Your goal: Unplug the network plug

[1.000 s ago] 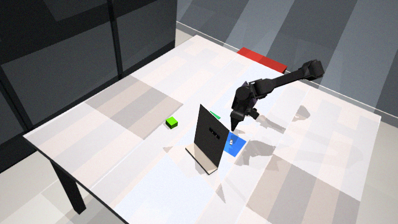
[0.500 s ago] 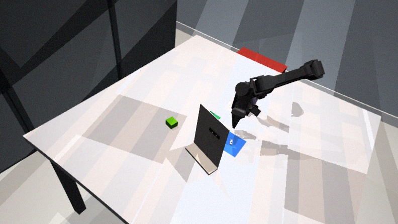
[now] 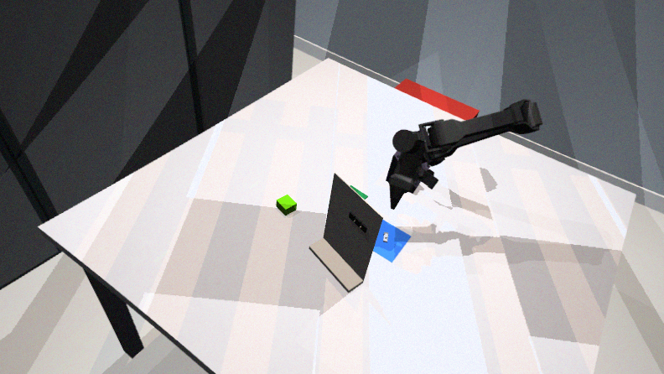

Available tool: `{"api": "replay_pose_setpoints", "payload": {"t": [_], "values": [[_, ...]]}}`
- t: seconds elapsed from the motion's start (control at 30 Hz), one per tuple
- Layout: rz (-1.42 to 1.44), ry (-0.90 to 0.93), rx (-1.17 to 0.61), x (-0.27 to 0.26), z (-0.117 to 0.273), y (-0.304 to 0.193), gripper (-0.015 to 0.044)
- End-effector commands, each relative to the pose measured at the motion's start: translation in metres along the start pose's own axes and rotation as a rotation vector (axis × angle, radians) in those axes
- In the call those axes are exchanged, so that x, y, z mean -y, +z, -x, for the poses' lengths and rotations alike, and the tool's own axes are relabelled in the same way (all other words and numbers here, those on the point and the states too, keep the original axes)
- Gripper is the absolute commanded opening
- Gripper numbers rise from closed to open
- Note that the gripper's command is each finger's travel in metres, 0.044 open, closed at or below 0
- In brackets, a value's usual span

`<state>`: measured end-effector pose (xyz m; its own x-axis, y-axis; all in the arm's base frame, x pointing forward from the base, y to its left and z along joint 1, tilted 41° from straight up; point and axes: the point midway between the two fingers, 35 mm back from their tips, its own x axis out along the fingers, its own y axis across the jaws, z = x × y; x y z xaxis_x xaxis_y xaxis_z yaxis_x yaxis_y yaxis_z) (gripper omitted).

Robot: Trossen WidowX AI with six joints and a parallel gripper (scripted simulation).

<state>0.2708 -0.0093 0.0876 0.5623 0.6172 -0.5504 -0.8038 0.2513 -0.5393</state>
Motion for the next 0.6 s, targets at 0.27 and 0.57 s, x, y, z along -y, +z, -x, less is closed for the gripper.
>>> {"api": "replay_pose_setpoints", "payload": {"t": [0.27,0.57], "values": [[-0.004,0.002,-0.008,0.015,0.017,-0.004,0.0156],[-0.001,0.006,-0.009,0.03,0.037,-0.004,0.0156]]}}
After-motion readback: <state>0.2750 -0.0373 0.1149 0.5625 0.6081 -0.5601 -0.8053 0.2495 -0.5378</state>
